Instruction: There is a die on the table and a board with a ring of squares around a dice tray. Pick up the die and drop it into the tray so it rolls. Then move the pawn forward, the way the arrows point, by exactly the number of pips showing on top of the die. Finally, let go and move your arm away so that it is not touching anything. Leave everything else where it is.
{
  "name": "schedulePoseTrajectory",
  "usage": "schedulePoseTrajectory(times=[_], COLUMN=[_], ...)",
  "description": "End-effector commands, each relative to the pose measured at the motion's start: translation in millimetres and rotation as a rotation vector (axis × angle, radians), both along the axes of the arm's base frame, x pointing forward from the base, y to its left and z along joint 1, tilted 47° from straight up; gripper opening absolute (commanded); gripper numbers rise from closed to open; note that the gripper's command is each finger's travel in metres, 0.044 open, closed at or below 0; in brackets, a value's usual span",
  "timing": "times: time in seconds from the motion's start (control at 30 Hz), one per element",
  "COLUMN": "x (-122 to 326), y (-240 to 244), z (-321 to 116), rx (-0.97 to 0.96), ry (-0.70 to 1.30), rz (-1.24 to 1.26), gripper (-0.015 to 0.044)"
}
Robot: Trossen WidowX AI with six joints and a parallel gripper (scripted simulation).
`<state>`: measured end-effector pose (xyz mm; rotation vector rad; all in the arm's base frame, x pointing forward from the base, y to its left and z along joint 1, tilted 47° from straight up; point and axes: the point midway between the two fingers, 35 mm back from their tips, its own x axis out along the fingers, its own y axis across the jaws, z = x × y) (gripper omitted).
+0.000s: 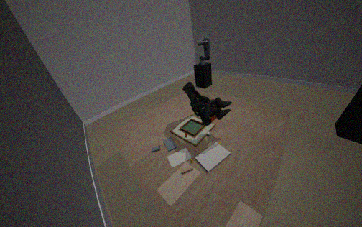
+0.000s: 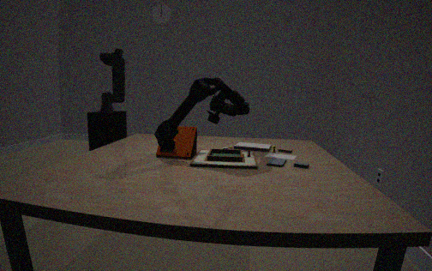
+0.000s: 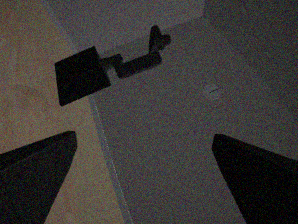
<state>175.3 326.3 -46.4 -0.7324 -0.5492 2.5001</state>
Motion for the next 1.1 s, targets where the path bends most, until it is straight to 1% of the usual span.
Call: schedulePoseTrajectory(times=[0.0,0.07,0.13,0.33,0.47,0.53,0.8,1.07], x=[-0.3,-2.1,-4.0,-4.1,0.7,4.5,16.9,32.0], y=[-0.7,-6.2,-15.2,-45.5,-67.3,-78.3,-103.9,-125.5], z=[-0.9,-7.7,-17.6,-42.5,-54.7,-59.3,-66.1,-67.1], rx=[-0.018,-0.159,-0.372,-0.989,-1.362,-1.52,-1.811,-1.984], ry=[0.005,0.041,0.086,0.15,0.139,0.113,0.01,-0.096], rz=[-0.002,-0.025,-0.07,-0.296,-0.529,-0.66,-1.009,-1.436], gripper=[0.0374,0.0321,0.0275,0.0275,0.0275,0.0275,0.0275,0.0275])
